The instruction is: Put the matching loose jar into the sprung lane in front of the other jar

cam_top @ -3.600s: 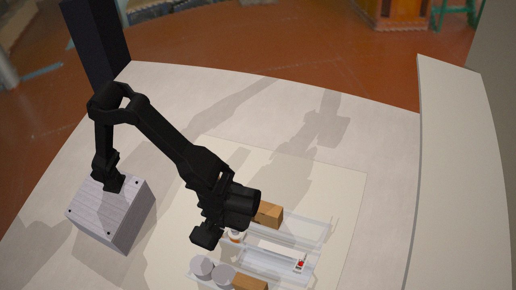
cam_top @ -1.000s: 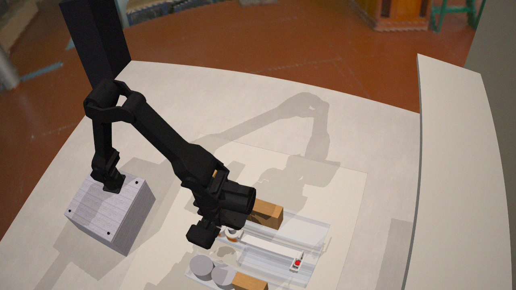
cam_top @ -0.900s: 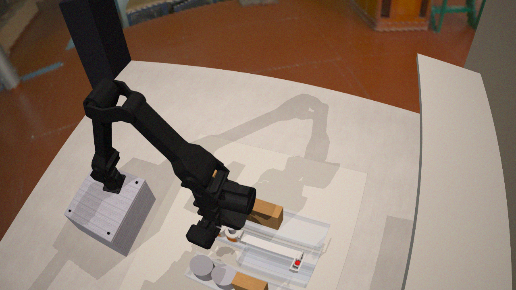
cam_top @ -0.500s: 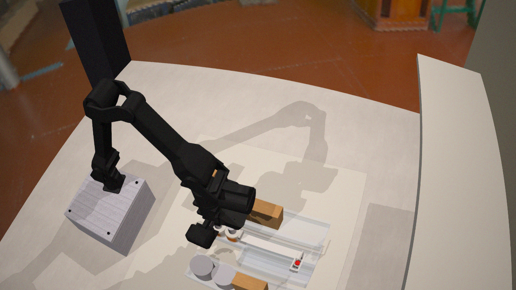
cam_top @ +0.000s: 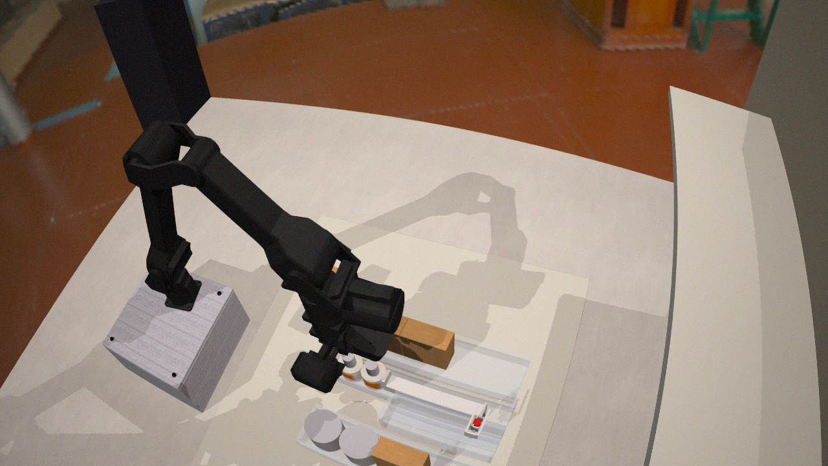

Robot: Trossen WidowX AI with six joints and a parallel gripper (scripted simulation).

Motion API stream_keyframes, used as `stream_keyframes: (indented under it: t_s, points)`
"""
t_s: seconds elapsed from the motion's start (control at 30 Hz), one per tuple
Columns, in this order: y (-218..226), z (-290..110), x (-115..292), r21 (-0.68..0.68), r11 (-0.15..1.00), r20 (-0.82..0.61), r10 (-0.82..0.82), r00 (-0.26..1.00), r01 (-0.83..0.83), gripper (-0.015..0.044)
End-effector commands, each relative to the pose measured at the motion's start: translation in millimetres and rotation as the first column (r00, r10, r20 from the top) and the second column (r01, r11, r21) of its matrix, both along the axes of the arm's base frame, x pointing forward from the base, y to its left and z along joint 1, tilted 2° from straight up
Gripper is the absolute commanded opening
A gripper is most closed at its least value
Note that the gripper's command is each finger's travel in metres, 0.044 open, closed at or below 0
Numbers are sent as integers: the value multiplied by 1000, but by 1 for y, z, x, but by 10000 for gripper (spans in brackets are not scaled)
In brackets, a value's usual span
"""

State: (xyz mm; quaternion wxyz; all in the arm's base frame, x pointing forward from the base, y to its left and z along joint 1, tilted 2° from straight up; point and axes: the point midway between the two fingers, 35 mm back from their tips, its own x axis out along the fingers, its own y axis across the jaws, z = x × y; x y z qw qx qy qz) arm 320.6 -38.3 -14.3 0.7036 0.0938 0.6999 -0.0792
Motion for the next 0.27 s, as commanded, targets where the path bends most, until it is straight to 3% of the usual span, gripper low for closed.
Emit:
stream_keyframes:
  t_s: [0.0,0.23]
  points:
    - [4,-1,-14,1,1000,-10,-1,1000,1,288]
    - [10,-1,-38,2,1000,-12,-1,1000,1,288]
